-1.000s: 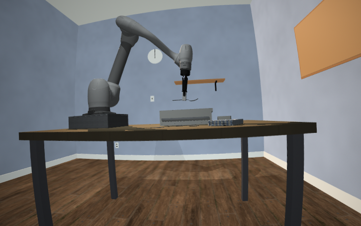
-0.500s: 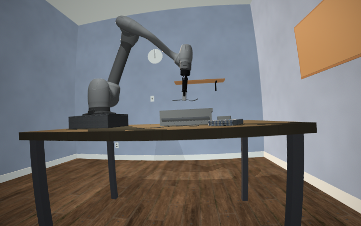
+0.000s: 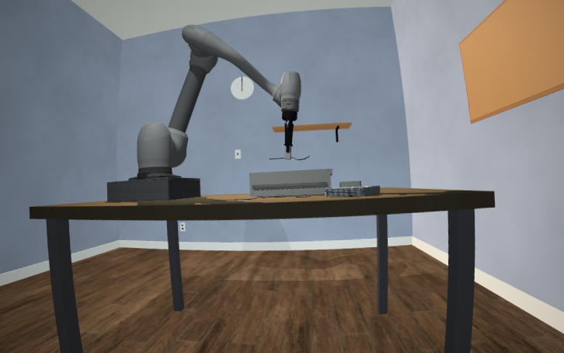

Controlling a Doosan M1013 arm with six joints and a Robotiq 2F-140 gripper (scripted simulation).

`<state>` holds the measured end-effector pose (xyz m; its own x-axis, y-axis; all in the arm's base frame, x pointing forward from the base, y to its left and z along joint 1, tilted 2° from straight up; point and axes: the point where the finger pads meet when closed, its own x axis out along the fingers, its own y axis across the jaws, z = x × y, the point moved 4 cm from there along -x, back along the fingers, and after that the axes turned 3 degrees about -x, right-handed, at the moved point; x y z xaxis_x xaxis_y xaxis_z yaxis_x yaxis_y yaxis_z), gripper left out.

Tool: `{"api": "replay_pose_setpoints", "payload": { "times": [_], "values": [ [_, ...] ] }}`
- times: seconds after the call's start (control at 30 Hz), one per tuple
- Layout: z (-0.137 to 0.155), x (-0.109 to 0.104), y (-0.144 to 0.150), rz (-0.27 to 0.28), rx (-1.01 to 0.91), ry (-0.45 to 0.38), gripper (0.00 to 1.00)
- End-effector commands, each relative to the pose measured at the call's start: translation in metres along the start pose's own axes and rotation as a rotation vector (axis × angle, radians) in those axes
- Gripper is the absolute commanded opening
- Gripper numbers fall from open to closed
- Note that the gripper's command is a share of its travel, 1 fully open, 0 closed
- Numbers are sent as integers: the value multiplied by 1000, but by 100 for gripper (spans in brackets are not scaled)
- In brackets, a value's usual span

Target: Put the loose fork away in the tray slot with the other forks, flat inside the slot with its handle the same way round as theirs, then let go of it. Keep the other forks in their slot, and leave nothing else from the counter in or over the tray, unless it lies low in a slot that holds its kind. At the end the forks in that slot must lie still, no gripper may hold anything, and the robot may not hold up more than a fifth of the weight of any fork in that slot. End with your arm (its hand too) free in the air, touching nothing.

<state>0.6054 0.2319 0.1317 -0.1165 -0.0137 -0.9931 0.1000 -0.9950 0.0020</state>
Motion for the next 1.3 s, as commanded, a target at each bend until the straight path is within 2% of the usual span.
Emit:
{"api": "replay_pose_setpoints", "payload": {
  "times": [0.0, 0.23, 0.73, 0.8, 1.27],
  "values": [
    [-1, 6, 0, 0, 0, 0, 3],
    [-2, 19, 0, 0, 0, 0, 3],
    [-6, 69, 0, 0, 0, 0, 3],
    [-6, 69, 0, 0, 0, 0, 3],
    [-10, 110, 1, 0, 0, 0, 3]
  ]
}}
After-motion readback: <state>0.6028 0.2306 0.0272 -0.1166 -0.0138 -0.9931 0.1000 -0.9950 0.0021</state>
